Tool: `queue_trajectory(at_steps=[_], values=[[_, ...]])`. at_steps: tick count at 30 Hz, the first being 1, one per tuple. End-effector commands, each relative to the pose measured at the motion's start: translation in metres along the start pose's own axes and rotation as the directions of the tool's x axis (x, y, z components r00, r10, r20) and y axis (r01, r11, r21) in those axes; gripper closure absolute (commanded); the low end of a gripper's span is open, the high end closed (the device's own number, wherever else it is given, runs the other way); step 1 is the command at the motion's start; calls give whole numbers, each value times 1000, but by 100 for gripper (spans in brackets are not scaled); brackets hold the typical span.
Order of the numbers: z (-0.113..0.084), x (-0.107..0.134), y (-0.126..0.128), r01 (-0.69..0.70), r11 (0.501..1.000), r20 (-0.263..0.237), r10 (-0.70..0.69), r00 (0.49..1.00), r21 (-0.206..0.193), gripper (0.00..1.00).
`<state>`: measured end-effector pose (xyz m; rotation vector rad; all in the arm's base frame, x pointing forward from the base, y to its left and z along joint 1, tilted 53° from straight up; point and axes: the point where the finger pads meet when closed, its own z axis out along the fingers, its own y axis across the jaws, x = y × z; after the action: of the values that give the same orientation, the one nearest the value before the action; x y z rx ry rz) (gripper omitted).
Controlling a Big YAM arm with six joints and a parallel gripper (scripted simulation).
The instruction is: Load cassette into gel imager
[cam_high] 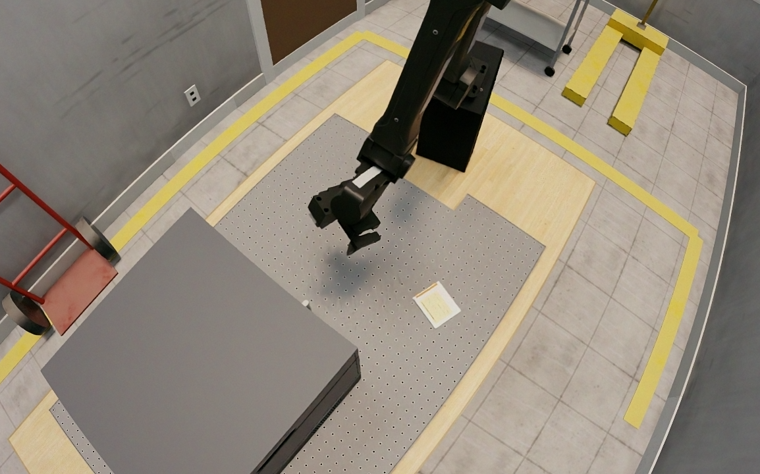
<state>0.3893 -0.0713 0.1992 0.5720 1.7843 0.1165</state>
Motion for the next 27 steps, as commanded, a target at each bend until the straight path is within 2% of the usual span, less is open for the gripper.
queue_trajectory(at_steps=[1, 8, 10, 12, 14, 16, 18, 20, 21, 24, 25, 27], values=[[2, 3, -5, 94, 996, -58, -94, 994, 2, 0], [-6, 29, -6, 205, 974, -215, -222, 951, -98, 0], [-4, 41, -9, 225, 966, -281, -254, 926, -130, 0], [-9, 48, -8, 241, 955, -318, -286, 904, -172, 0], [-9, 48, -8, 241, 955, -318, -286, 904, -172, 0], [-10, 56, -10, 251, 944, -366, -316, 875, -213, 0], [-10, 56, -10, 252, 944, -367, -316, 875, -214, 0], [-14, 46, -6, 259, 941, -338, -321, 885, -217, 0], [-13, 57, -6, 249, 943, -355, -315, 880, -220, 0], [-13, 57, -6, 249, 943, -355, -315, 880, -220, 0], [-8, 63, -7, 256, 940, -336, -322, 885, -225, 2], [-1, 58, -1, 240, 945, -279, -297, 913, -223, 6]])
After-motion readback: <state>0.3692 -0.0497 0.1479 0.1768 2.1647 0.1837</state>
